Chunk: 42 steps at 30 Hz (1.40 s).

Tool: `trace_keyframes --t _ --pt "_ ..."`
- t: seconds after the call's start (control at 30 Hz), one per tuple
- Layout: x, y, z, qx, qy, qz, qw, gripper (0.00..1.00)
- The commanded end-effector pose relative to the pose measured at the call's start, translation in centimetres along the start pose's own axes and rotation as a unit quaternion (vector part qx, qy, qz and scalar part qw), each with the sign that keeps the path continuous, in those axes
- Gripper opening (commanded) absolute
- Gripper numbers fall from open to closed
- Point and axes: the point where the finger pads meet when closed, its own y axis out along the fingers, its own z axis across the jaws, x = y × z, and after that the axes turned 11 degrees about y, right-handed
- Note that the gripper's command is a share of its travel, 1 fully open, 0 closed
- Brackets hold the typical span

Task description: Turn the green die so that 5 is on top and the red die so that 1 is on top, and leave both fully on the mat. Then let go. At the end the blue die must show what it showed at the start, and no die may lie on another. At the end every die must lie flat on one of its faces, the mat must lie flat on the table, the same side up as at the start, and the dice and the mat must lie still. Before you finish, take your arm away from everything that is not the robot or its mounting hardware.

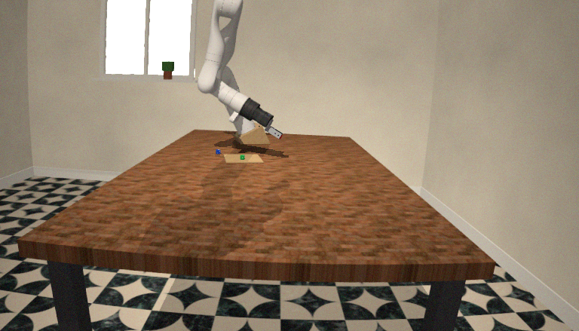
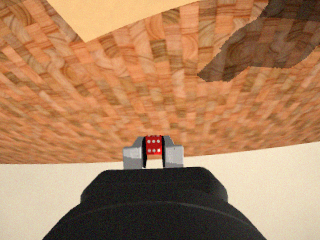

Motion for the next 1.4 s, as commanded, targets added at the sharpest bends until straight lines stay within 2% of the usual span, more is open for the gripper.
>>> trace_keyframes --t 0.0,0.4,0.63,1.37 --pt "-0.8 0.3 -0.1 0.000 0.003 0.002 1.000 0.34" --pt "-4.8 2.4 -0.8 0.000 0.003 0.002 1.000 0.34" --pt "-5.9 3.0 -1.1 0.000 0.003 0.002 1.000 0.34" --pt "-6.3 3.2 -1.1 0.000 0.003 0.002 1.000 0.34"
